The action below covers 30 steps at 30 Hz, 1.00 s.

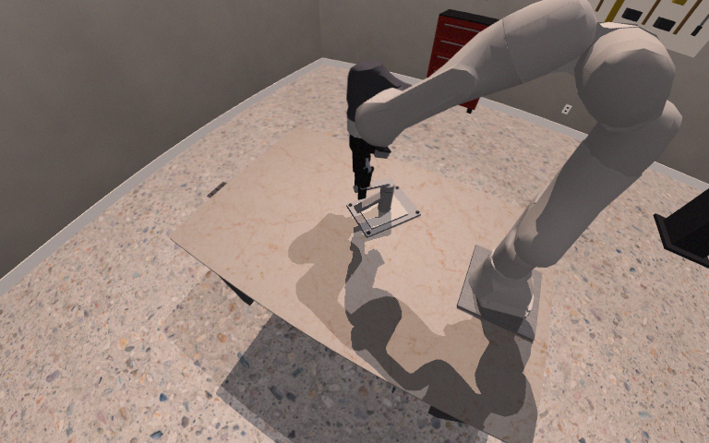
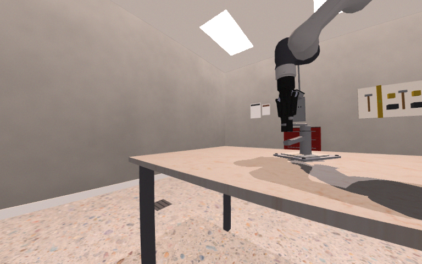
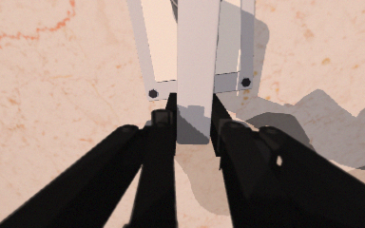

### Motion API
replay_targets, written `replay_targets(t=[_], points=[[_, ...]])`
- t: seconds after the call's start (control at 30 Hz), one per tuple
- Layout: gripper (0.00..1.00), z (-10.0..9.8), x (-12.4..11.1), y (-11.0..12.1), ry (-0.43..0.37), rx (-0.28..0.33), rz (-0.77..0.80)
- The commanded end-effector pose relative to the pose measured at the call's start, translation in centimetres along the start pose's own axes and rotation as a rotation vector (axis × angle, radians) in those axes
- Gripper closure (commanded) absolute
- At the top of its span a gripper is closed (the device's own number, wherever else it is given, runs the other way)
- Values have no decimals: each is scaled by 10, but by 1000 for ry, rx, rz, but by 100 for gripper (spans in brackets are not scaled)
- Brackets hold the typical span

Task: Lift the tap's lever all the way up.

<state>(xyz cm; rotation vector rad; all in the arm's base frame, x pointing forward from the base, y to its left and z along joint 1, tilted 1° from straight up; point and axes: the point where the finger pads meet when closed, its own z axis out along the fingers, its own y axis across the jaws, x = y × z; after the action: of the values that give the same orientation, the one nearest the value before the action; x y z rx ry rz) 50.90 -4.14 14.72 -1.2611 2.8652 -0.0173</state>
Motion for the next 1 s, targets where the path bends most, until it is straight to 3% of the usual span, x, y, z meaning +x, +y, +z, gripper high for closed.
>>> replay_targets(t=[0.0,0.43,0.97], points=[[90,2,0,0,3,0,-1],[90,-1,1,0,3,0,-1],[90,-28,10,0,3,0,-1]])
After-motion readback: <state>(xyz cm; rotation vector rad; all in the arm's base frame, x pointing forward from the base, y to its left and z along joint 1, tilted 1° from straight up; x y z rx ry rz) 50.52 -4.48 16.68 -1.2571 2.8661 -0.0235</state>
